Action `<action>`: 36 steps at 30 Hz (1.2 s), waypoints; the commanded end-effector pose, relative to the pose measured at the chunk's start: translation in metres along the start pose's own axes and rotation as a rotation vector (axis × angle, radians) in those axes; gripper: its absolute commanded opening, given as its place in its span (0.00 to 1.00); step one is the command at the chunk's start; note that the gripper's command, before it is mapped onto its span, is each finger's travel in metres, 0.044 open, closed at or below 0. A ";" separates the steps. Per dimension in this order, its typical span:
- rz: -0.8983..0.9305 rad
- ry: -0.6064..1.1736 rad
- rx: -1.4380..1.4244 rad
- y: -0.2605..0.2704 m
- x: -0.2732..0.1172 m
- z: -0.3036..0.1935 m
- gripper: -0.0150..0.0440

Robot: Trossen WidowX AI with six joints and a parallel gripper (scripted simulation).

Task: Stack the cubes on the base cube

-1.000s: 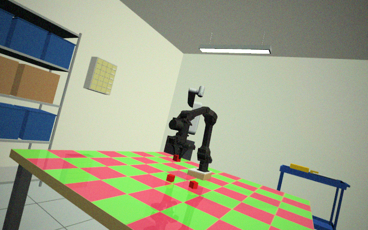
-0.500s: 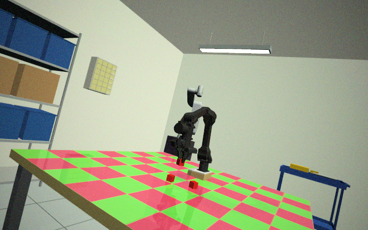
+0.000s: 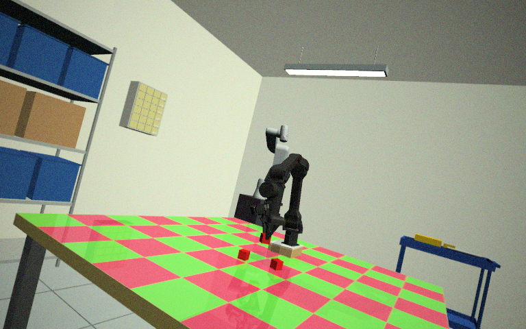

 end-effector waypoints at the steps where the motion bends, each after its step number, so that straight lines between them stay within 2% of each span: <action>1: -0.002 -0.004 0.082 0.013 0.004 -0.005 0.43; 13: 0.001 -0.004 0.293 0.045 0.014 -0.023 0.43; 28: 0.001 -0.004 0.296 0.045 0.014 -0.023 0.43; 36: 0.001 -0.004 0.299 0.046 0.031 -0.023 0.43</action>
Point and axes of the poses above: the point midway between the two fingers, 35 mm back from their tips, its own x axis out along the fingers, its own y axis across the jaws, z = x × y, the point moved 3 cm from there along -x, back along the fingers, and after that the axes turned 12 degrees about -x, right-handed, at the moved point
